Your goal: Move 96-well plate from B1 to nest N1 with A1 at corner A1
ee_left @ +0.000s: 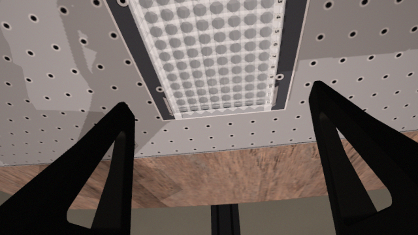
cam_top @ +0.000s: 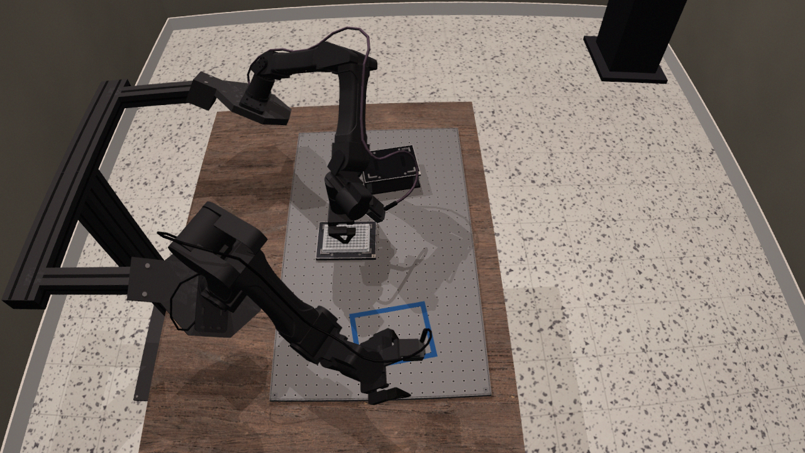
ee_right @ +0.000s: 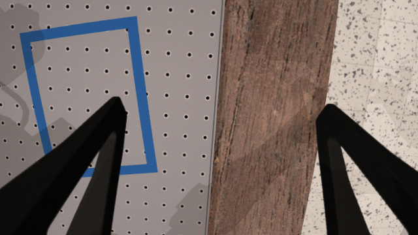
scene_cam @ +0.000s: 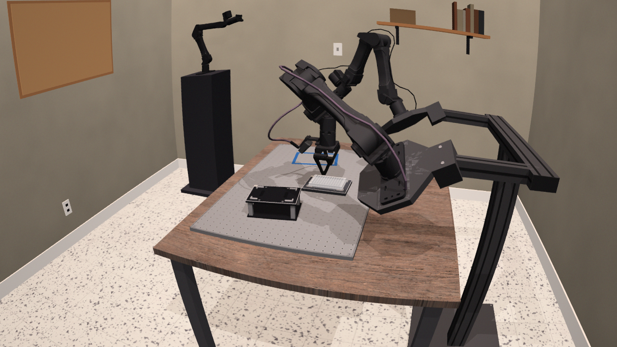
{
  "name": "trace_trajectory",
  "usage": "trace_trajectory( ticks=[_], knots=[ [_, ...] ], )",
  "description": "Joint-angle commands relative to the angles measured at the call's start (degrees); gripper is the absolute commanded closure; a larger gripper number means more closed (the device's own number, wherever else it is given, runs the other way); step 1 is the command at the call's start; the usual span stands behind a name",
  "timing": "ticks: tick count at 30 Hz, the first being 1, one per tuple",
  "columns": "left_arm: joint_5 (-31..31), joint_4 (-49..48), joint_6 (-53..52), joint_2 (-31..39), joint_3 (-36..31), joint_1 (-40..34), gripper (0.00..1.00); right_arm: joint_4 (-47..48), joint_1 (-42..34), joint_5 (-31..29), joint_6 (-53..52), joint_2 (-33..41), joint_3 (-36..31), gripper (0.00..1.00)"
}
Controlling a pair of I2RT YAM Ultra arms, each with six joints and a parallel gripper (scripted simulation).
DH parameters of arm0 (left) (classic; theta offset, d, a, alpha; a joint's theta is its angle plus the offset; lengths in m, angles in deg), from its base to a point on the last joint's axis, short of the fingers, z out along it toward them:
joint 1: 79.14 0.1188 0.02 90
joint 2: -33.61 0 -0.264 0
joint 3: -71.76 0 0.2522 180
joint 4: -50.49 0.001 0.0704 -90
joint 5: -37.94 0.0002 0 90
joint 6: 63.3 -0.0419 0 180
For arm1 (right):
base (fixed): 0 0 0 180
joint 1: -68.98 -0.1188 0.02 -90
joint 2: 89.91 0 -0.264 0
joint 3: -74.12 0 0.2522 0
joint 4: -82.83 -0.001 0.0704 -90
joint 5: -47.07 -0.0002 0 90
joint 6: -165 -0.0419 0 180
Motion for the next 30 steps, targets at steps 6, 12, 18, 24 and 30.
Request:
trace_trajectory(
  ticks=[6,12,18,24,30],
  knots=[
    [0.55,1.39,0.43,-0.27,1.34,-0.85,0.0,0.58,0.16,1.16,0.12,0.31,1.09,0.0],
    [0.51,-0.74,-0.66,-1.42,1.52,-0.32,0.0,0.58,0.16,1.16,0.12,0.31,1.09,0.0],
    [0.48,-1.74,-1.26,-2.07,0.87,0.17,0.0,0.58,0.16,1.16,0.12,0.31,1.09,0.0],
    [0.45,-3.29,-2.19,-3.0,0.83,0.9,0.0,0.58,0.16,1.16,0.12,0.31,1.09,0.0],
    [0.42,-4.54,-2.96,-3.81,0.85,1.51,0.0,0.58,0.16,1.16,0.12,0.31,1.09,0.0]
  ],
)
